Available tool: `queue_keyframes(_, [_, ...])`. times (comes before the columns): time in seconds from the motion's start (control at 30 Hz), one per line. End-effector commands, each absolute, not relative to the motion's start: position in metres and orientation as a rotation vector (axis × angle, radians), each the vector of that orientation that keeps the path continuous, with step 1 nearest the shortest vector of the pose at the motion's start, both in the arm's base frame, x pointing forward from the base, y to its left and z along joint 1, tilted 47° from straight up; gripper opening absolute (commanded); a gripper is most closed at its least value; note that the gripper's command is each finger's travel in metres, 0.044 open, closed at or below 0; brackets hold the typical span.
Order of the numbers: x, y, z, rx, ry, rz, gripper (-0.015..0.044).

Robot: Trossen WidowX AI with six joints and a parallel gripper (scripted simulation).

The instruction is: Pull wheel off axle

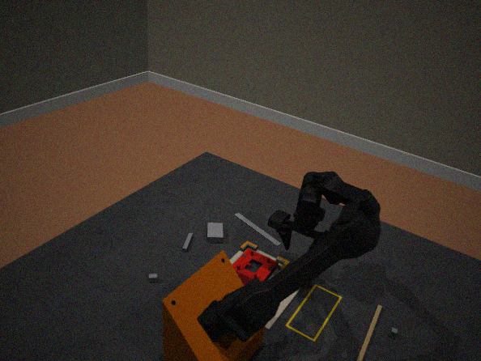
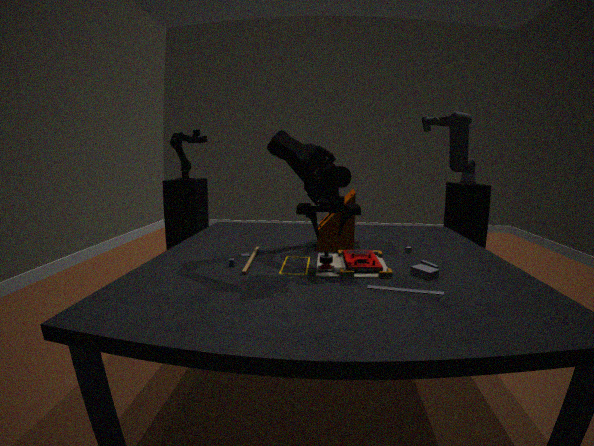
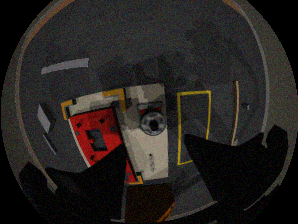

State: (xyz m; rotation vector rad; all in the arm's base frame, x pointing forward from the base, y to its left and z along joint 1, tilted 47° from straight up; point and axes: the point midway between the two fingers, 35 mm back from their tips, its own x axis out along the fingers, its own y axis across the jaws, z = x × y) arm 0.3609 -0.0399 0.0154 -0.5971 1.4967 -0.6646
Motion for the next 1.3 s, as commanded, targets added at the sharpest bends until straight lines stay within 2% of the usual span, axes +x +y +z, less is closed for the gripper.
queue_keyframes(0.0, [0.360, -0.049, 0.009, -0.604, 1.497, -0.666, 0.0300])
queue_keyframes(0.47, [0.355, -0.095, -0.030, -0.607, 1.496, -0.670, 0.0300])
queue_keyframes(0.57, [0.356, -0.094, -0.027, -0.592, 1.496, -0.674, 0.0221])
queue_keyframes(0.87, [0.356, -0.094, -0.027, -0.592, 1.496, -0.674, 0.0161])
queue_keyframes(1.07, [0.356, -0.093, -0.026, -0.592, 1.496, -0.674, 0.0004])
queue_keyframes(1.27, [0.356, -0.092, -0.025, -0.593, 1.496, -0.674, 0.0000])
